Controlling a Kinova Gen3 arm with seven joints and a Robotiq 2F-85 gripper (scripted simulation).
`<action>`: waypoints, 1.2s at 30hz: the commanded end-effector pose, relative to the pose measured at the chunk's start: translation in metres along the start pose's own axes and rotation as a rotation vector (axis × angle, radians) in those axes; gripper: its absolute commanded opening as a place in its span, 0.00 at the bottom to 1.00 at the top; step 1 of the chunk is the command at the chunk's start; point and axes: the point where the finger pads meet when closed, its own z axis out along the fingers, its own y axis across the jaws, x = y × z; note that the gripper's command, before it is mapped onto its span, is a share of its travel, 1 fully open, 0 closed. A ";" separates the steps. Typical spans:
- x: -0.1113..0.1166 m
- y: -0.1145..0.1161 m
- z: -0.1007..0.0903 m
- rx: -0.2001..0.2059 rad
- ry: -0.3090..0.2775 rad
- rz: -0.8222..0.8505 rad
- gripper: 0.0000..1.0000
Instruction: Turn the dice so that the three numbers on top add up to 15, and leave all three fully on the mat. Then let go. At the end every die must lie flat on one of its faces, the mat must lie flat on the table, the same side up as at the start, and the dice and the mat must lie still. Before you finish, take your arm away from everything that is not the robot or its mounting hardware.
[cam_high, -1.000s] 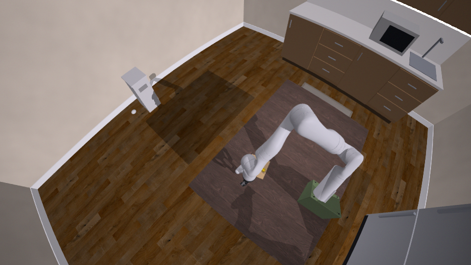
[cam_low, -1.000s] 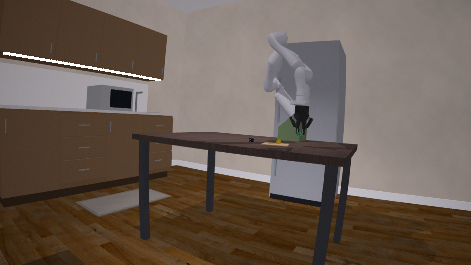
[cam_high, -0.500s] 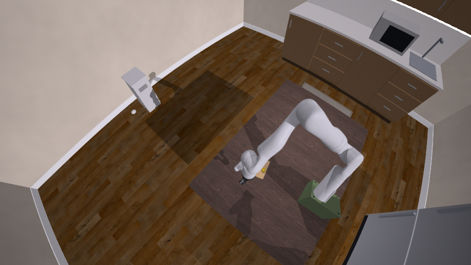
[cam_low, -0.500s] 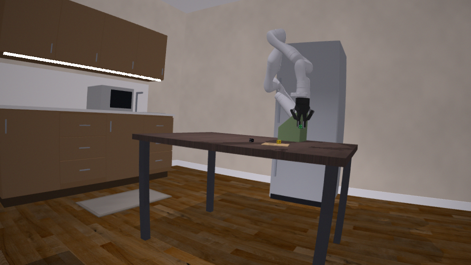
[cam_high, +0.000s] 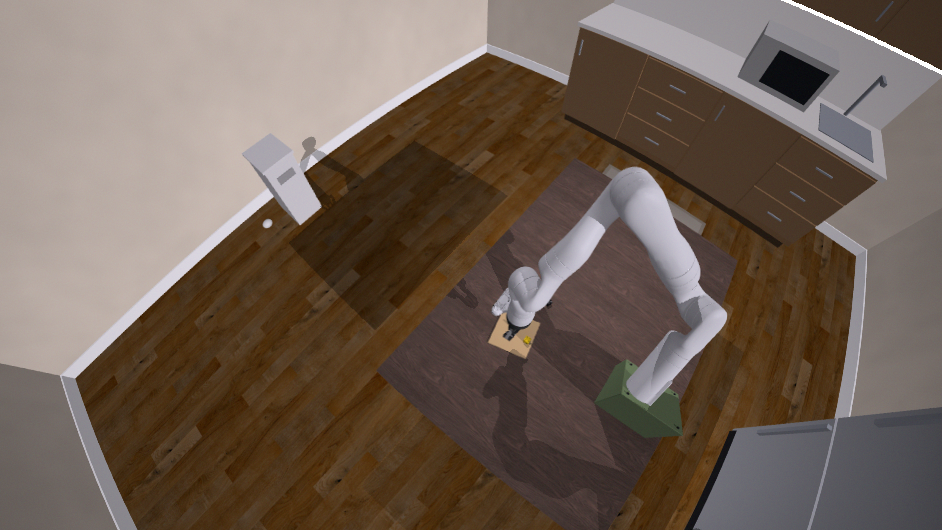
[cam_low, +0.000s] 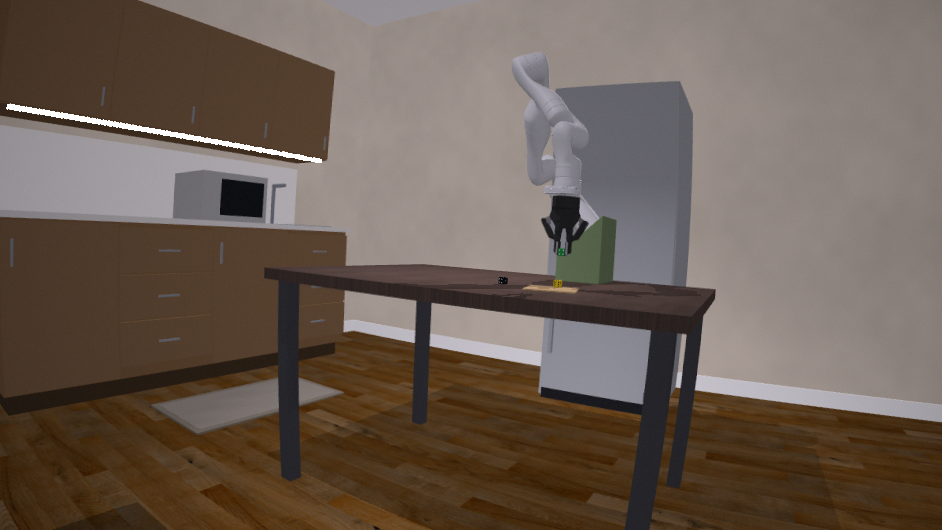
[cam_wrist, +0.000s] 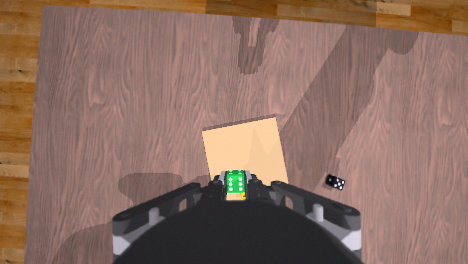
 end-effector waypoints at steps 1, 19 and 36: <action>0.002 0.022 -0.010 0.024 0.000 0.027 0.15; 0.002 0.022 -0.005 0.024 0.000 0.027 0.15; 0.002 0.021 0.056 0.024 0.000 0.027 0.15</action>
